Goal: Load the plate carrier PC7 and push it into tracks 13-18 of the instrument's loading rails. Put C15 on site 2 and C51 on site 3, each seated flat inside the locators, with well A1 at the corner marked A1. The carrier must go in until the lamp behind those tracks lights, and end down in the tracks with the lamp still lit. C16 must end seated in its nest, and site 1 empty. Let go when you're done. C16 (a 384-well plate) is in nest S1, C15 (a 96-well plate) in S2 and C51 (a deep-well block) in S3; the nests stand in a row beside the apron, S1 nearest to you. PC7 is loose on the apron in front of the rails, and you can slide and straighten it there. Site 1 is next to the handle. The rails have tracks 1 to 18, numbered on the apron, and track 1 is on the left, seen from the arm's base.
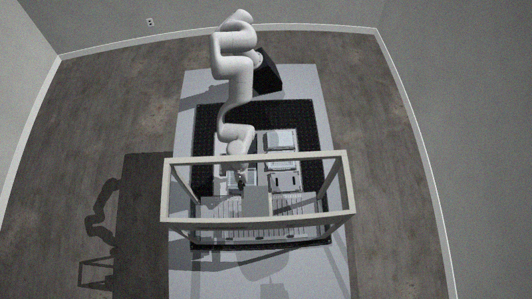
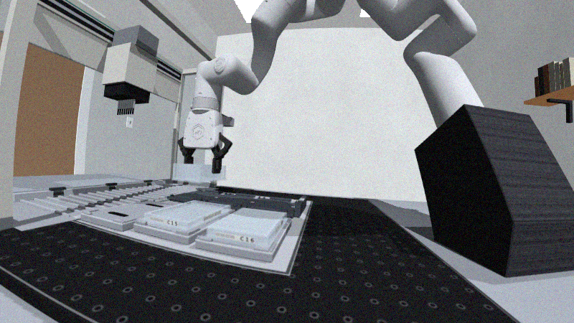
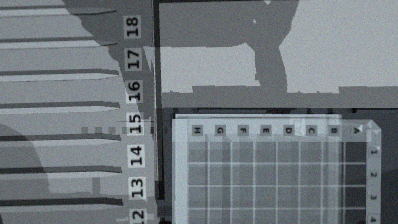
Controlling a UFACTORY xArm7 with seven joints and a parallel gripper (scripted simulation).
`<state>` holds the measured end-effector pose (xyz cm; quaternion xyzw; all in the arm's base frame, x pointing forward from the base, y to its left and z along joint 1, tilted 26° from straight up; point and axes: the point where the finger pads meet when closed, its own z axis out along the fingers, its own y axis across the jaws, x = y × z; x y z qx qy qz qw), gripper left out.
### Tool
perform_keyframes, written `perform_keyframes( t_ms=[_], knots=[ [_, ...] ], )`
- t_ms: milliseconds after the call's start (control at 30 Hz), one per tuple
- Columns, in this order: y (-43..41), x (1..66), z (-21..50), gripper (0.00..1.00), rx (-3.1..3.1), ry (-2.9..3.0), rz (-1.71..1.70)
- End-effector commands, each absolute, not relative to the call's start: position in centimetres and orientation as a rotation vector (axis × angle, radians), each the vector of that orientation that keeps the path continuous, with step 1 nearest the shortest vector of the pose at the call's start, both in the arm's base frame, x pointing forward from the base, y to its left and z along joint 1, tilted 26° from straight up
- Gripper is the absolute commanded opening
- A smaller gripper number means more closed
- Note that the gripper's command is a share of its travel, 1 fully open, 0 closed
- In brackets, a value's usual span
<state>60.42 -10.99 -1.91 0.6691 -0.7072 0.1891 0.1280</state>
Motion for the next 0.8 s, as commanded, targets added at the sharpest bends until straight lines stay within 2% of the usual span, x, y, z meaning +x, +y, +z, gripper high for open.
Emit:
perform_keyframes(
  t_ms=[0, 767],
  knots=[
    [-11.1, 60.7, -2.2, 0.00, 1.950, -2.058, 0.555],
    [-12.0, 60.8, -4.1, 0.00, 1.950, -2.058, 0.555]
  ],
)
